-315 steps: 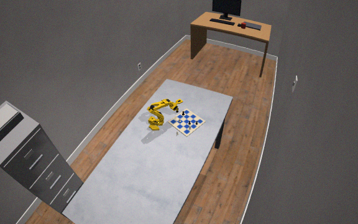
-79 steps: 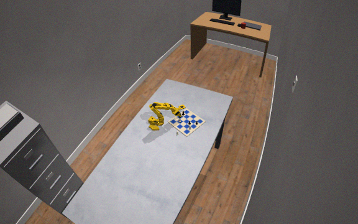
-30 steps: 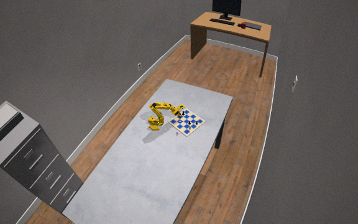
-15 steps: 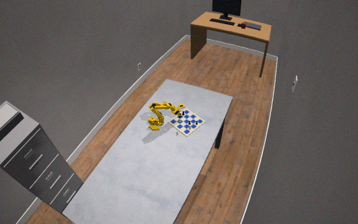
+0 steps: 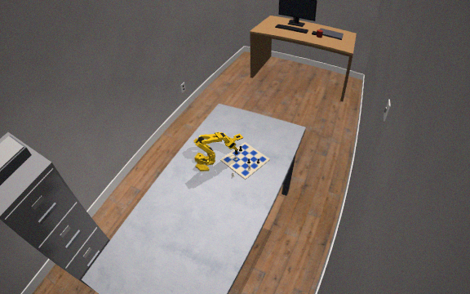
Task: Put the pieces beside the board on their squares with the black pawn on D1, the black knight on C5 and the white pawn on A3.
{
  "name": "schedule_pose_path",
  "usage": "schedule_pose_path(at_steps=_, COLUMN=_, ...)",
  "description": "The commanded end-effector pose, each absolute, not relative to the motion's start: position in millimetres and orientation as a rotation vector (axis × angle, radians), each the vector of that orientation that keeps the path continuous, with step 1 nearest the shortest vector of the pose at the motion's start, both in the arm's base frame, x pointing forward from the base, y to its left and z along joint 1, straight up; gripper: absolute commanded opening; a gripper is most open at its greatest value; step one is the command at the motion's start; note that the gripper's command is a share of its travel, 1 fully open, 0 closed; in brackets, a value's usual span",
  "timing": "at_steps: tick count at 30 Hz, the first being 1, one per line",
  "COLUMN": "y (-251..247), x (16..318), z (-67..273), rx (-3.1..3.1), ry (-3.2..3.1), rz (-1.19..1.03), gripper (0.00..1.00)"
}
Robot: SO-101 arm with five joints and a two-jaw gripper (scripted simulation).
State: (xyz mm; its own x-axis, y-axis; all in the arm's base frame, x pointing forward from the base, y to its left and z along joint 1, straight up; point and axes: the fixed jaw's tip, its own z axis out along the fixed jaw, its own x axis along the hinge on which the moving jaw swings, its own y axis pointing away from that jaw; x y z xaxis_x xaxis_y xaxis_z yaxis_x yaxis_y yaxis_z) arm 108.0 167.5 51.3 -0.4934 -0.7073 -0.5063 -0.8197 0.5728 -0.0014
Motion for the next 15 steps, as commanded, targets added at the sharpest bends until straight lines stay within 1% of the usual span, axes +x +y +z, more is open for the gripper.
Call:
schedule_pose_path(at_steps=1, y=169.5, x=107.1, z=60.3, rx=-1.219, ry=2.340, rz=0.346, gripper=0.13)
schedule_pose_path(at_steps=15, y=169.3, x=107.0, z=67.4, rx=-1.219, ry=2.340, rz=0.346, gripper=0.13)
